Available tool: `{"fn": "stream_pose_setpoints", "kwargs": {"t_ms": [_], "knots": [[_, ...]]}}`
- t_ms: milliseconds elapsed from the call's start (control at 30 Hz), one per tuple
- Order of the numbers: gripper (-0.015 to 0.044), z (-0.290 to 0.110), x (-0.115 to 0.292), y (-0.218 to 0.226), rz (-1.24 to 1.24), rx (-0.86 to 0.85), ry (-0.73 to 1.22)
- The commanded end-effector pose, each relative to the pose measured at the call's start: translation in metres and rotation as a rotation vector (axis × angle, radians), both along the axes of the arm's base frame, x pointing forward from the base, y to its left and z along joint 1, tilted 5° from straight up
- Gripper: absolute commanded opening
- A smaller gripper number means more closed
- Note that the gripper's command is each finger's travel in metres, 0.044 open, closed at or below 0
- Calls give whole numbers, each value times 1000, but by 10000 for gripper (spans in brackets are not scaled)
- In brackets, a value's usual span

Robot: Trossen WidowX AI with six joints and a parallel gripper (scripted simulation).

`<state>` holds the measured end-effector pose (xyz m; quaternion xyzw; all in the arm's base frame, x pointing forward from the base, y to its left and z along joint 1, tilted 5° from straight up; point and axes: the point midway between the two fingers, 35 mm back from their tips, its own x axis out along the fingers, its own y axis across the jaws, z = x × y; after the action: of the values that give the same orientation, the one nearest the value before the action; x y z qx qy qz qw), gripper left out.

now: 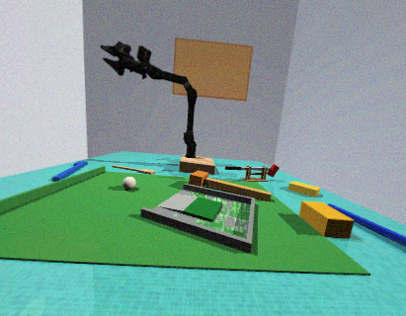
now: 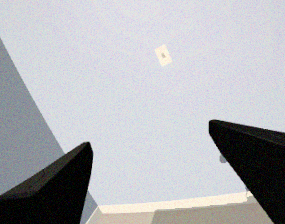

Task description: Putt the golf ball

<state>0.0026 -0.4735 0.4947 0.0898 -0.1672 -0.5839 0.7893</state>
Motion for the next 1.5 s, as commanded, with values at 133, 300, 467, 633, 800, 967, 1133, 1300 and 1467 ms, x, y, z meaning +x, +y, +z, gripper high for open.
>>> {"fn": "stream_pose_setpoints", "kwargs": {"t_ms": [133,300,467,633,800,967,1133,1300,1467], "knots": [[440,-16,30,0,49,45,36],[440,-54,98,10,171,141,137],[440,-87,168,34,336,208,217],[440,-111,215,58,455,241,296],[440,-144,276,99,620,257,445],[440,-175,326,149,786,250,594],[440,-205,366,207,958,221,749],[440,-235,394,272,1136,169,907],[440,-264,408,341,1319,90,1068]]}}
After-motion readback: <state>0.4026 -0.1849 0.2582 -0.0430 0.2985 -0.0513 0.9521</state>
